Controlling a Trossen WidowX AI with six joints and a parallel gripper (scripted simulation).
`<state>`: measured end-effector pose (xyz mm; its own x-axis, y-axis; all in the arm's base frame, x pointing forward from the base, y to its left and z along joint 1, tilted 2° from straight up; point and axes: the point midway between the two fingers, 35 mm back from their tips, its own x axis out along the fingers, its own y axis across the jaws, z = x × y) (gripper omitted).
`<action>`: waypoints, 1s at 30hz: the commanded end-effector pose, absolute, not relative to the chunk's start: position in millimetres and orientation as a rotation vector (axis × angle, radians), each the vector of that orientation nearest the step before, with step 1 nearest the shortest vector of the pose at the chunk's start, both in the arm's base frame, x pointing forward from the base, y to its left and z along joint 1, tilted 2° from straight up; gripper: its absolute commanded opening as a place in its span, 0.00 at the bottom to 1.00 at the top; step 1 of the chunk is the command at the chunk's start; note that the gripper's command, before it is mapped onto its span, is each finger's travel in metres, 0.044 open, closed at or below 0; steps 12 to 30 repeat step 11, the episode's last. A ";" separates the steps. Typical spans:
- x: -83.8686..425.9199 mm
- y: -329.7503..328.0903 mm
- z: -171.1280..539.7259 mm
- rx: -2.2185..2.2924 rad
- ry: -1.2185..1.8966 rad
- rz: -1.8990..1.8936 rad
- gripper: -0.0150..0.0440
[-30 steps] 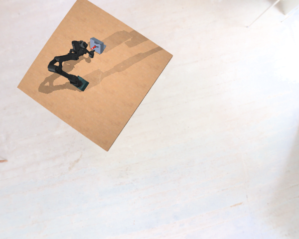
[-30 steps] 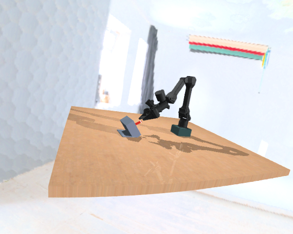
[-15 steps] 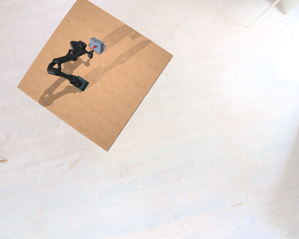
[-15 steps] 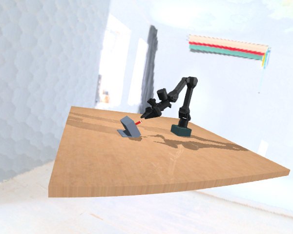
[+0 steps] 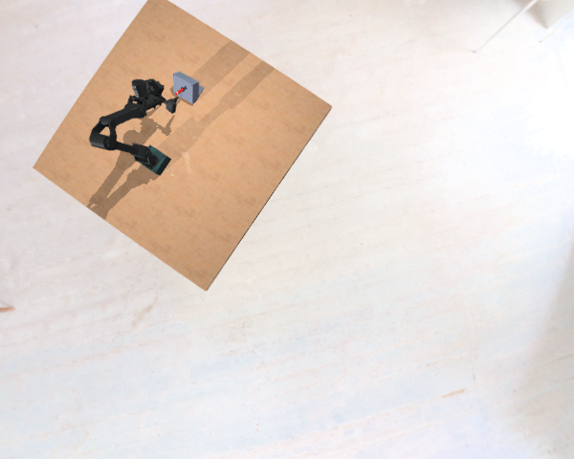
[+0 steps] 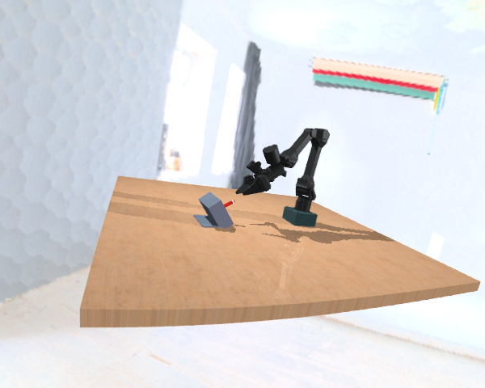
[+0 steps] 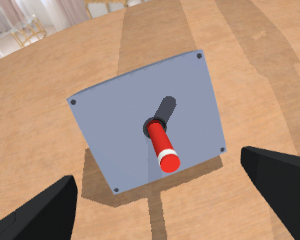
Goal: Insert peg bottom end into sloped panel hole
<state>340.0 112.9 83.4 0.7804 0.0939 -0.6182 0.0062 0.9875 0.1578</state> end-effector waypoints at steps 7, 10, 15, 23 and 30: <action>332.0 111.6 89.9 0.157 0.673 0.041 1.00; 329.7 111.6 91.8 0.157 0.673 0.042 1.00; 329.0 111.7 92.4 0.157 0.673 0.042 1.00; 329.0 111.7 92.4 0.157 0.673 0.042 1.00; 329.0 111.7 92.4 0.157 0.673 0.042 1.00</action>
